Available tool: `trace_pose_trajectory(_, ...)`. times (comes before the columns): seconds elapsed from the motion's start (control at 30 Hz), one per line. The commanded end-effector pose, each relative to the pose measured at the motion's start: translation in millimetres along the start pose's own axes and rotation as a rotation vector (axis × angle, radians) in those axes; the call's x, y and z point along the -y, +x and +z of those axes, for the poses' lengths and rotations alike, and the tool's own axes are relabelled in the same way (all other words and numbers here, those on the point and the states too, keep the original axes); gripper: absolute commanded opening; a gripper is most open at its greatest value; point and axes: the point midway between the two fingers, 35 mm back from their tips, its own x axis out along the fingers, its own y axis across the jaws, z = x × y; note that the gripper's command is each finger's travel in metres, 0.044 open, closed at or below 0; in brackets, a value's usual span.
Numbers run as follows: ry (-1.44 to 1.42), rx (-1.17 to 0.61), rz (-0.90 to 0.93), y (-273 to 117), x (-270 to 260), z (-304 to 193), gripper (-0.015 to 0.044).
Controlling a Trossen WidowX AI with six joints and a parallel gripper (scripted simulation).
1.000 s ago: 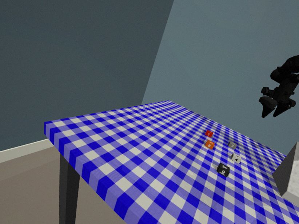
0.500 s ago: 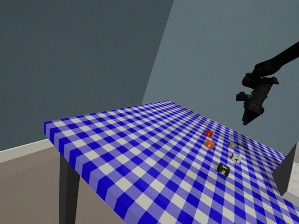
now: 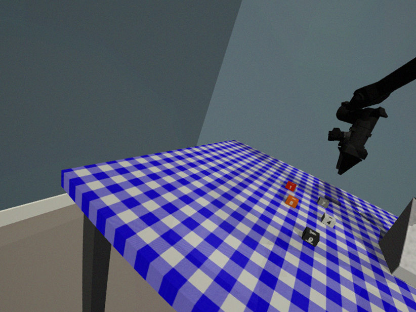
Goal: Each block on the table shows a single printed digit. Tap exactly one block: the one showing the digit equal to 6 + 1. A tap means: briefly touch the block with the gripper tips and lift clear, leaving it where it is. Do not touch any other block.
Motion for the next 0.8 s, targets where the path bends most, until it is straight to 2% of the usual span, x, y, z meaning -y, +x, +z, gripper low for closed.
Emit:
trace_pose_trajectory(0.0,-0.002,0.001,0.004,0,0,0,0.04)
trace_pose_trajectory(0.07,-0.002,0.002,0.003,14,0,2,0.0348)
trace_pose_trajectory(0.2,-0.003,0.002,0.007,78,-1,1,0.0242)
trace_pose_trajectory(0.47,-0.003,0.002,0.007,82,-2,0,0.0032)
trace_pose_trajectory(0.77,-0.003,0.002,0.007,82,-2,0,0.002)
